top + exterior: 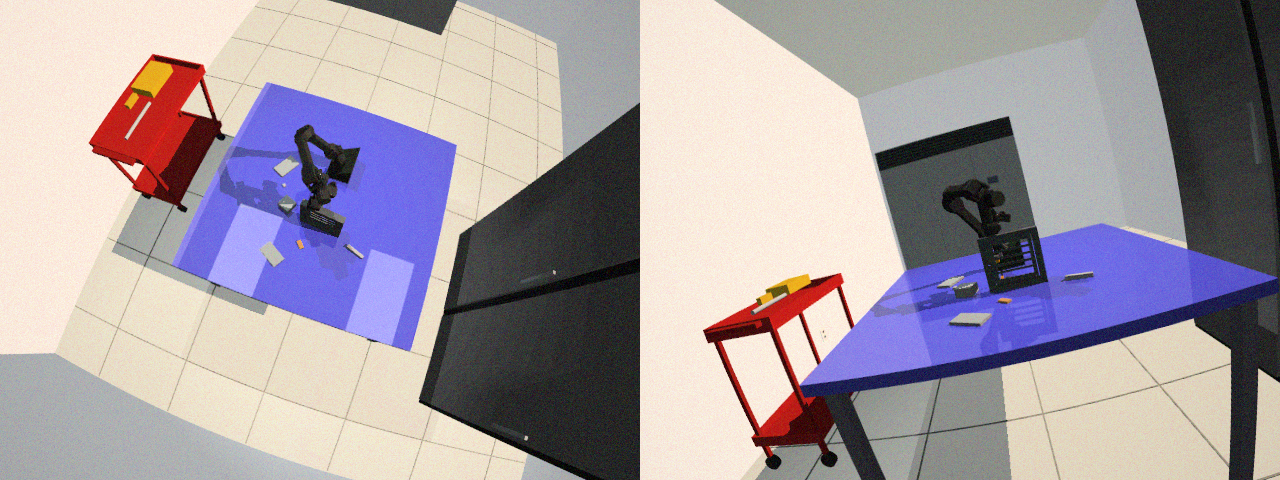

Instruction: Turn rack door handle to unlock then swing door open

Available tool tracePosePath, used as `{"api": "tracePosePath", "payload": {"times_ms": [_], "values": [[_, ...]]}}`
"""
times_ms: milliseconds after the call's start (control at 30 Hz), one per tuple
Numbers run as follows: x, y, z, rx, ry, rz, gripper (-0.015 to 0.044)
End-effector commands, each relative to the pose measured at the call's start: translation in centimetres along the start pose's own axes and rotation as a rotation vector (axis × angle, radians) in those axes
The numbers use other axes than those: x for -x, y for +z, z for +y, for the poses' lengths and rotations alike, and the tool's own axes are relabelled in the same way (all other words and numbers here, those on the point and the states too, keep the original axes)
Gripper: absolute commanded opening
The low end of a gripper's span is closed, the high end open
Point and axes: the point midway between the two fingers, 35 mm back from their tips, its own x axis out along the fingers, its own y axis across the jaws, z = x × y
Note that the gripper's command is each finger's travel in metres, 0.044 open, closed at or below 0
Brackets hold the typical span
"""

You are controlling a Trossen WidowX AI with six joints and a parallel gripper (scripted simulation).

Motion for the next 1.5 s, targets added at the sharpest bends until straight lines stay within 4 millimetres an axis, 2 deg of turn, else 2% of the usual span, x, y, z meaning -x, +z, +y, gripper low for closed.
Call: {"api": "tracePosePath", "payload": {"times_ms": [0,700,833,1467], "values": [[0.0,0.0,0.0,0.004,-0.001,0.002,0.0156],[0.0,0.0,0.0,0.004,-0.001,0.002,0.0017],[0.0,0.0,0.0,-0.009,-0.001,0.002,0.0017],[0.0,1.1,1.5,-0.366,0.0,0.002,0.0017]]}}
